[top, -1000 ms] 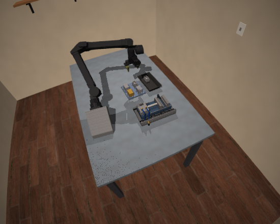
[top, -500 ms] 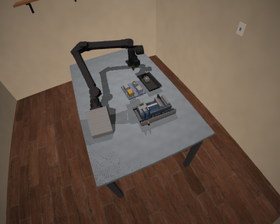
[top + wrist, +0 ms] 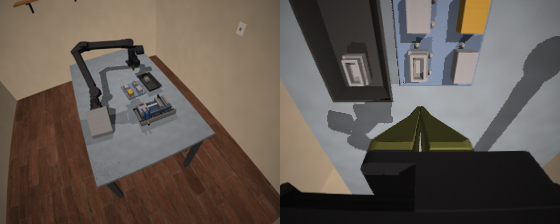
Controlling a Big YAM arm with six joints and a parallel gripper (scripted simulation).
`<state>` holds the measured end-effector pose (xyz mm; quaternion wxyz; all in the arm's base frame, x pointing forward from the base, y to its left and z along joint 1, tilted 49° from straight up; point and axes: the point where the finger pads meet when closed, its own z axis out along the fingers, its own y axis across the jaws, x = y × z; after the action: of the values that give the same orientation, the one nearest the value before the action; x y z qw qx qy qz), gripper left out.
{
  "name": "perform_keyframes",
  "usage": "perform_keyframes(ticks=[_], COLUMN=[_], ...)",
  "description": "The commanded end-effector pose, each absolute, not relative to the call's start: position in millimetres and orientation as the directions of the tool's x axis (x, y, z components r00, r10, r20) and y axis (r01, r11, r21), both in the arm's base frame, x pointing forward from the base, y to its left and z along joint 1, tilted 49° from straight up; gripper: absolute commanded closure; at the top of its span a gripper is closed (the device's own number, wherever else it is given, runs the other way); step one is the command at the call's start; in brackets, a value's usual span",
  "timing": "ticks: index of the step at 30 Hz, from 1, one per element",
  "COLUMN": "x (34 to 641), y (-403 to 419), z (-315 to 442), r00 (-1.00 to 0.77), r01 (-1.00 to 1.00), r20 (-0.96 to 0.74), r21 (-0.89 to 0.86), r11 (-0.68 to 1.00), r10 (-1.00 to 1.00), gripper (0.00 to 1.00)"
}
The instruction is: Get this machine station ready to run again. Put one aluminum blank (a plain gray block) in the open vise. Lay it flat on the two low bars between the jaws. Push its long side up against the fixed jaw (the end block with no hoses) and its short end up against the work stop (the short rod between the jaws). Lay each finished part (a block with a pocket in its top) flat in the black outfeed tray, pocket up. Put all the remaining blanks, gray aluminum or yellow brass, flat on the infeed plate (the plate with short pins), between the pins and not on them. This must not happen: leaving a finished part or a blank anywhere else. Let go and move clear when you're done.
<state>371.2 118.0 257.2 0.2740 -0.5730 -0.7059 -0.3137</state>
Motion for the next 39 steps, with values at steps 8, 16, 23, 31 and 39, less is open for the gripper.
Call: perform_keyframes(ticks=[8,16,23,31,39], x=[372.8,372.8,372.7,372.7,372.7], y=[124.6,124.6,124.6,124.6,124.6], z=[253.2,253.2,253.2,253.2,253.2], r00=[-0.201,-0.200,-0.200,-0.200,-0.200], r01=[0.979,0.979,0.979,0.979,0.979], r20=[0.746,0.746,0.746,0.746,0.746], r21=[0.123,0.123,0.123,0.123,0.123], r11=[0.164,0.164,0.164,0.164,0.164], r10=[0.635,0.635,0.635,0.635,0.635], gripper=[1.00,0.36,0.36,0.36,0.36])
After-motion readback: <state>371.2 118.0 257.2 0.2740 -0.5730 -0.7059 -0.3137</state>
